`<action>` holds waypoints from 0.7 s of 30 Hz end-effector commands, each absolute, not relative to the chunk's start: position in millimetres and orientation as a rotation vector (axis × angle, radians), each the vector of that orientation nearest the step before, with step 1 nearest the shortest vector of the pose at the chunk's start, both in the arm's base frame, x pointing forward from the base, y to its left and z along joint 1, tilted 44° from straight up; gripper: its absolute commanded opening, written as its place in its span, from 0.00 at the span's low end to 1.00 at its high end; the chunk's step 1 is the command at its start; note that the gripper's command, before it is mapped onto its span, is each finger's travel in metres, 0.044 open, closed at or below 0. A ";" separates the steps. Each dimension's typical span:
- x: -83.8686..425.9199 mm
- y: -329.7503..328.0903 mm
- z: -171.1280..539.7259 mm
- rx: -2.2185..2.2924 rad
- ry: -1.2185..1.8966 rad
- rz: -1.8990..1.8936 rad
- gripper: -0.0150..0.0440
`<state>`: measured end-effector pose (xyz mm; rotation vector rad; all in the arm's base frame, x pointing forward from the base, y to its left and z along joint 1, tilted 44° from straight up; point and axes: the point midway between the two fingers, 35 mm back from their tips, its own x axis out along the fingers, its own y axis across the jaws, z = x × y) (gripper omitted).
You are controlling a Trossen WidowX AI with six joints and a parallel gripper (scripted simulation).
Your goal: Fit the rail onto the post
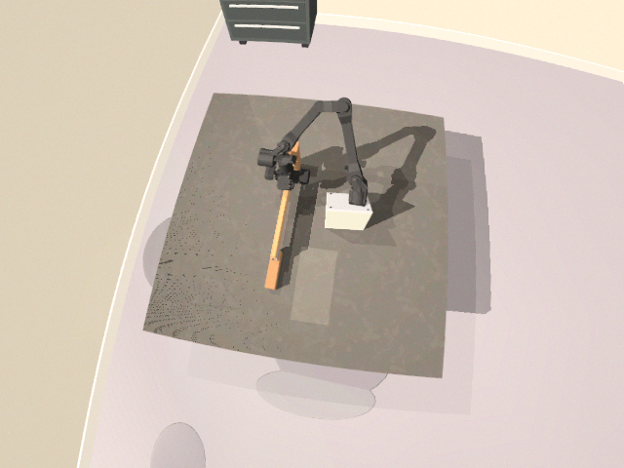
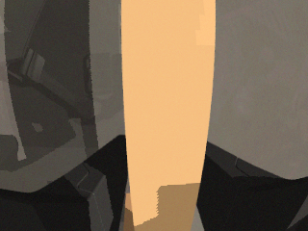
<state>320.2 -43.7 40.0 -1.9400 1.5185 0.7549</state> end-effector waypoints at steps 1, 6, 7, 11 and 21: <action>320.0 -43.7 39.8 -1.940 1.519 0.755 0.65; 320.0 -43.7 39.8 -1.940 1.519 0.755 0.88; 320.0 -43.7 39.8 -1.940 1.519 0.755 0.92; 320.0 -43.7 39.8 -1.940 1.519 0.755 1.00; 311.1 -1.6 40.0 -1.945 1.519 0.754 1.00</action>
